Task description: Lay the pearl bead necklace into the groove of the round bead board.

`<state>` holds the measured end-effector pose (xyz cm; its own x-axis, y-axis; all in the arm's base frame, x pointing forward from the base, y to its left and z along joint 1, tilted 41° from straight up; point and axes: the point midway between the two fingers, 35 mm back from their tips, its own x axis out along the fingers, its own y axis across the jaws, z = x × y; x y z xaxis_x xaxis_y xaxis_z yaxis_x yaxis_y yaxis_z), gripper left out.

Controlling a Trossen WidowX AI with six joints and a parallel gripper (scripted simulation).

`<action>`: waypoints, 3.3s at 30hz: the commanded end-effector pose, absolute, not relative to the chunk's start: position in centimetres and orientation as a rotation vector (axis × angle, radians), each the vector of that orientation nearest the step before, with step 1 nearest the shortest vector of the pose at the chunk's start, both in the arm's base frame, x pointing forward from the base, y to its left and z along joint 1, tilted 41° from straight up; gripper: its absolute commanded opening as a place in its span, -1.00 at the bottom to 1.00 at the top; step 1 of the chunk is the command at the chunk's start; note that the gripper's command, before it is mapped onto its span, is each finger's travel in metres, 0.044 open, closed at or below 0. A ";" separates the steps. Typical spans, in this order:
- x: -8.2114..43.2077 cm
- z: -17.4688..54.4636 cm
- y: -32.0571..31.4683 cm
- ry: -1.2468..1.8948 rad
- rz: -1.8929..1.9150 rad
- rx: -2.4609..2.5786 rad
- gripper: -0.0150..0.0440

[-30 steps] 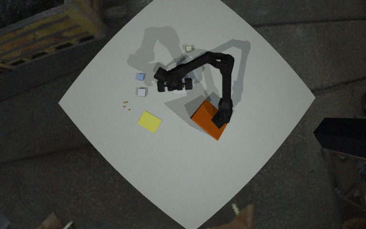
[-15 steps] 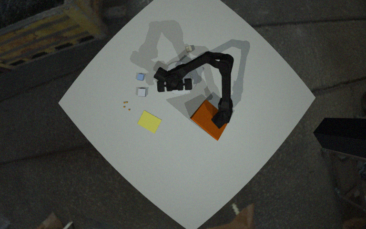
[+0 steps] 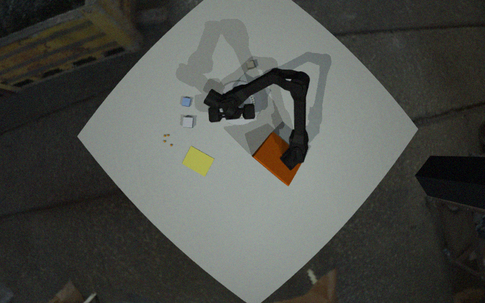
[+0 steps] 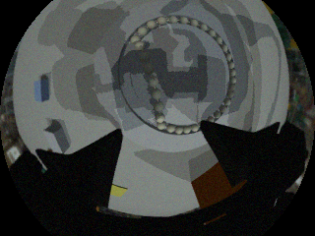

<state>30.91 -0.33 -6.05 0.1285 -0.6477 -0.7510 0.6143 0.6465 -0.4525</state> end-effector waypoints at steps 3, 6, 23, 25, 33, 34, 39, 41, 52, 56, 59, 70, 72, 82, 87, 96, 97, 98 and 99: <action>30.9 -5.8 -0.1 1.107 -0.916 -0.032 1.00; 30.9 -5.8 -0.1 1.107 -0.916 -0.032 1.00; 31.4 -3.7 1.1 1.132 -0.885 -0.076 0.56; 31.5 -3.0 1.5 1.141 -0.874 -0.092 0.38; 31.7 -3.7 0.9 1.142 -0.872 -0.094 -0.08; 31.7 -4.0 0.6 1.142 -0.872 -0.094 -0.08; 31.7 -3.6 1.0 1.136 -0.874 -0.091 -0.08; 31.7 -3.8 0.8 1.136 -0.874 -0.091 -0.08; 31.9 -5.1 -0.3 1.140 -0.873 -0.094 -0.08; 32.0 -5.6 -0.8 1.141 -0.873 -0.095 -0.08; 32.0 -5.9 -1.0 1.141 -0.873 -0.095 -0.08; 32.1 -5.6 -0.9 1.139 -0.875 -0.085 -0.49; 32.1 -5.6 -0.9 1.139 -0.875 -0.085 -0.49; 32.1 -5.6 -0.9 1.139 -0.875 -0.085 -0.49; 32.1 -5.6 -0.9 1.139 -0.875 -0.085 -0.49; 32.1 -5.6 -0.9 1.139 -0.875 -0.085 -0.49; 32.1 -5.6 -0.9 1.139 -0.875 -0.085 -0.49; 32.1 -5.6 -0.9 1.139 -0.875 -0.085 -0.49; 32.1 -5.6 -0.9 1.139 -0.875 -0.085 -0.49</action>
<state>32.03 -0.89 -5.68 0.1342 -0.6436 -0.7535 0.5614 0.6760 -0.4774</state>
